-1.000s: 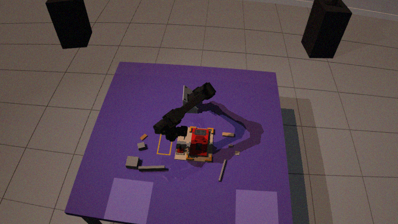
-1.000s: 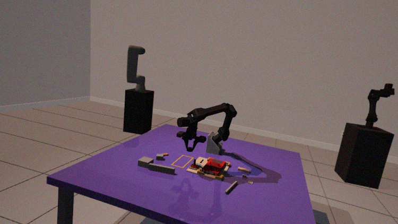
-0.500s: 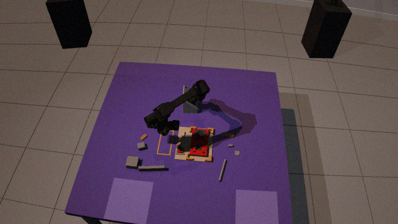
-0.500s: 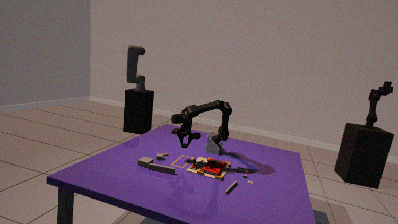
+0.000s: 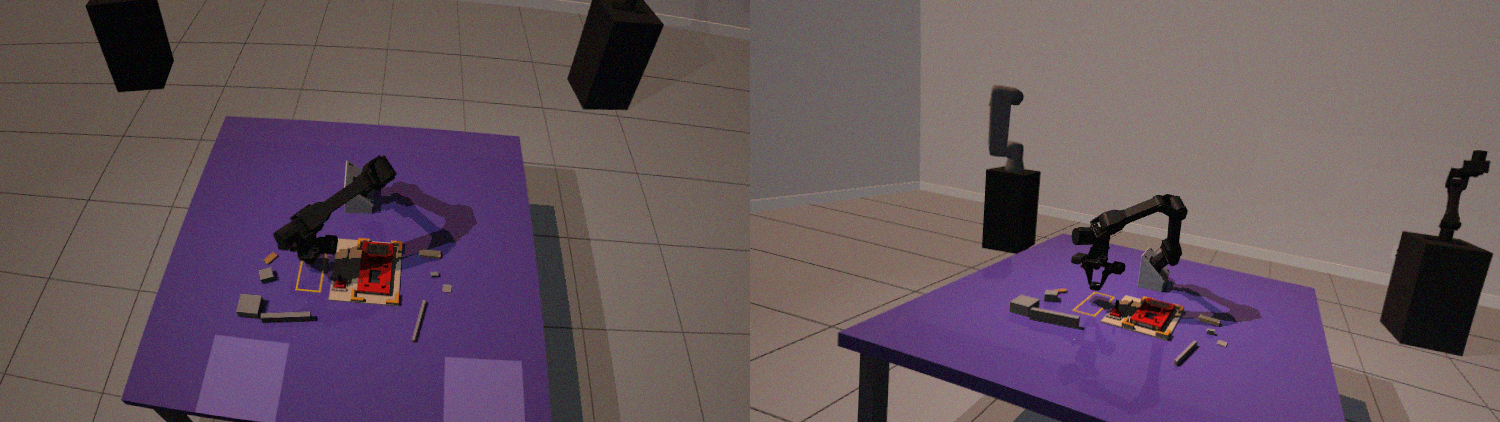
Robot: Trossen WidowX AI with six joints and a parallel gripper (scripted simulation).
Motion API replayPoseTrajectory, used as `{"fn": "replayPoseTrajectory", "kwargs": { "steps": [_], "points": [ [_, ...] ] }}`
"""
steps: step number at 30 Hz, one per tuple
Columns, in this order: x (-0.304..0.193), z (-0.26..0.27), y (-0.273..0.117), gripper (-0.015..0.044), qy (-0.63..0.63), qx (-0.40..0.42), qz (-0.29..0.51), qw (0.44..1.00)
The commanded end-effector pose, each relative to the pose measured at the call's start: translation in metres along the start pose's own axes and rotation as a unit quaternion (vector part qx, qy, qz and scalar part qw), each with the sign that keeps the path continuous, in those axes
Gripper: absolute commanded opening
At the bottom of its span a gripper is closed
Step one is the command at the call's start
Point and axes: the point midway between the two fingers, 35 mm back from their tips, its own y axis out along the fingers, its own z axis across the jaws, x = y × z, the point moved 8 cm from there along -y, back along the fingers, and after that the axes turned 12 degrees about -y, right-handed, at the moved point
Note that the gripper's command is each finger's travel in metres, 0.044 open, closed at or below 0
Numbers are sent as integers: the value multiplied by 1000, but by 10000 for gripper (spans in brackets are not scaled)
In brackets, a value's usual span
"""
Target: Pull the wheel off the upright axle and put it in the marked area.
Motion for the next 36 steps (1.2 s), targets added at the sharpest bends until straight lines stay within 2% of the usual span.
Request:
{"fn": "replayPoseTrajectory", "kwargs": {
  "steps": [1, 5, 10, 21, 29, 32, 33, 36],
  "points": [
    [-2, 1, 30, 0, 4, 7, 4, 1000],
    [-4, 3, 58, 0, 4, 8, 3, 1000],
    [-4, 3, 62, 0, 4, 9, 3, 1000],
    [-4, 4, 57, 289, 3, 10, 9, 1000],
    [-4, 2, 1, 300, 4, 7, 4, 1000],
    [-4, 2, -1, 300, 4, 7, 4, 1000],
    [-6, 1, 5, 326, 7, 7, 0, 1000],
    [-21, 12, -11, 405, 7, 6, 1, 1000]
  ]
}}
